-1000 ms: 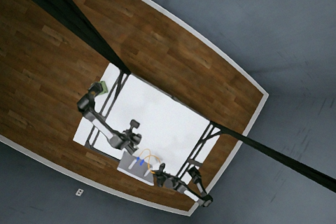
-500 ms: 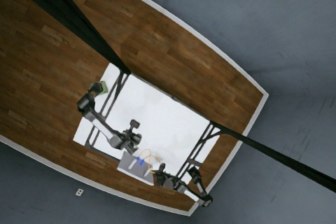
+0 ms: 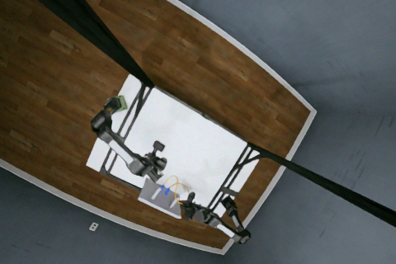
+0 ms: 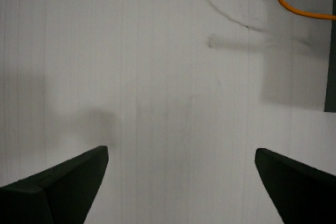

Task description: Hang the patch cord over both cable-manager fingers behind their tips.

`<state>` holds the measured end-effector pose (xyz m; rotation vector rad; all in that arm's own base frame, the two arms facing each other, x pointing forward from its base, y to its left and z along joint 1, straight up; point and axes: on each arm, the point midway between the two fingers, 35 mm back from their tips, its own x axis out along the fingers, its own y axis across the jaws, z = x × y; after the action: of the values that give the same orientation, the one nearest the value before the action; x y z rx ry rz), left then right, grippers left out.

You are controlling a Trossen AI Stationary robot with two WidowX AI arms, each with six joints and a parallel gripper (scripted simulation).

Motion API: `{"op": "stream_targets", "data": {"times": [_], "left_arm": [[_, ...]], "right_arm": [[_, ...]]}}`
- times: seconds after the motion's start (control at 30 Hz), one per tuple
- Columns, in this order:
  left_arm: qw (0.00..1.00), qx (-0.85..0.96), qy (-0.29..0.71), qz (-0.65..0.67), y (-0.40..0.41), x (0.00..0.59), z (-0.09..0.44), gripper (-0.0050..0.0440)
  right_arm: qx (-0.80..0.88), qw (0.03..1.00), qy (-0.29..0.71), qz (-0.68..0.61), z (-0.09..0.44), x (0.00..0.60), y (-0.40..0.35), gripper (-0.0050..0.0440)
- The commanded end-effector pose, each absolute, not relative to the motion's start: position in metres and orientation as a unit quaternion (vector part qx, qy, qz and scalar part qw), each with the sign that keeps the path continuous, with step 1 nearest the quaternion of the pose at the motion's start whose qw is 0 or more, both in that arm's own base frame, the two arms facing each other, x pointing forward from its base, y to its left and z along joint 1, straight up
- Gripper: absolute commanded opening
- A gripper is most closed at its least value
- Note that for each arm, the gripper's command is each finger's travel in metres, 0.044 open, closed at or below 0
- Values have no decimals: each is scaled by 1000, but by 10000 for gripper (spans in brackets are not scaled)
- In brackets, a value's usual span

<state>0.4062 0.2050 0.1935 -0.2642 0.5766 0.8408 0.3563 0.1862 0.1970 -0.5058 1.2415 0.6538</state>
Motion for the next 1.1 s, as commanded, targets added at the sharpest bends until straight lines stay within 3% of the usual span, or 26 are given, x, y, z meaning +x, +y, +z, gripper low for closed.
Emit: {"op": "stream_targets", "data": {"times": [0.0,1.07], "left_arm": [[870,-127,263,398,204,405,203,25],[867,-126,269,400,209,402,170,25]], "right_arm": [[-228,745,551,299,209,355,185,440],[-228,745,551,299,209,355,185,440]]}}
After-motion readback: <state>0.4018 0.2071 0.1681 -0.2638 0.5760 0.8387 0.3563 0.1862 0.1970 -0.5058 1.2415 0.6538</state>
